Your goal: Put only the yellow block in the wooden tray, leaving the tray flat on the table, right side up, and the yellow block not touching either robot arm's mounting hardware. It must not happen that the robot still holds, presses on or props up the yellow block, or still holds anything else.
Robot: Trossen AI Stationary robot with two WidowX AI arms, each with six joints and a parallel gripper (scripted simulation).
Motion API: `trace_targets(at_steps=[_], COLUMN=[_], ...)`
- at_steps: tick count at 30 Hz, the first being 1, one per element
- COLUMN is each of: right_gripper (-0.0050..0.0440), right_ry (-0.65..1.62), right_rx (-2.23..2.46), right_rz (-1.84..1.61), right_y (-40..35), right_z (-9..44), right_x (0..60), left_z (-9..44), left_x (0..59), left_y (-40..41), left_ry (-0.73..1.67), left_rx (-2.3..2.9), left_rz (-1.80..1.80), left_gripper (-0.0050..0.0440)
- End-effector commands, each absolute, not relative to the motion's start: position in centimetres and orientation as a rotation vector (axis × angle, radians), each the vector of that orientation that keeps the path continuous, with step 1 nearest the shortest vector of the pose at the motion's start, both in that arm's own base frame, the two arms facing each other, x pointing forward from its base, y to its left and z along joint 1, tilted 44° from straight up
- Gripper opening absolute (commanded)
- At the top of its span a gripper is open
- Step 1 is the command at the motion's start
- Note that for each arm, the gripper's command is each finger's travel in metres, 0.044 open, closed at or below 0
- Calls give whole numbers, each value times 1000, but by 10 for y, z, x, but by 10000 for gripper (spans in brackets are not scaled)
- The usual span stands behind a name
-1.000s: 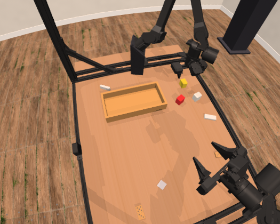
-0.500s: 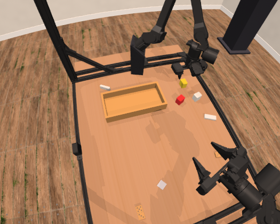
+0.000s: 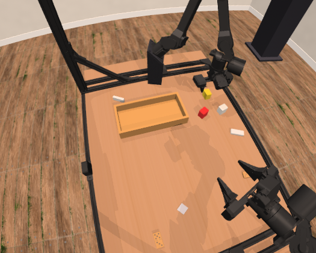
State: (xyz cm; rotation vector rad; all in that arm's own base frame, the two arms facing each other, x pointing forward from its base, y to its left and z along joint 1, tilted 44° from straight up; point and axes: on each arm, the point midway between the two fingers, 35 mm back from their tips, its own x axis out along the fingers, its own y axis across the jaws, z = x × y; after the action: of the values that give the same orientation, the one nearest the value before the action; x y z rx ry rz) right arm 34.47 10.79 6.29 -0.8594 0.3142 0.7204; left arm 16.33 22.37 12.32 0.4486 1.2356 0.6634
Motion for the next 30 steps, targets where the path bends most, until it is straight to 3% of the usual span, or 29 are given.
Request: trace_targets(at_steps=[1, 26, 28, 30], right_gripper=[400, 400, 400, 400], right_ry=[315, 315, 315, 315], right_rx=[-860, -860, -860, -860], right_rz=[722, 722, 722, 722], right_y=[108, 108, 108, 108], right_z=[62, 62, 62, 62], right_x=[344, 344, 344, 344], left_z=[115, 90, 90, 90], left_x=[164, 169, 169, 169], left_y=[227, 251, 251, 251], left_ry=[1250, 1249, 1249, 1249], left_rx=[447, 446, 446, 446], left_rz=[654, 655, 655, 655], left_gripper=[400, 400, 352, 352])
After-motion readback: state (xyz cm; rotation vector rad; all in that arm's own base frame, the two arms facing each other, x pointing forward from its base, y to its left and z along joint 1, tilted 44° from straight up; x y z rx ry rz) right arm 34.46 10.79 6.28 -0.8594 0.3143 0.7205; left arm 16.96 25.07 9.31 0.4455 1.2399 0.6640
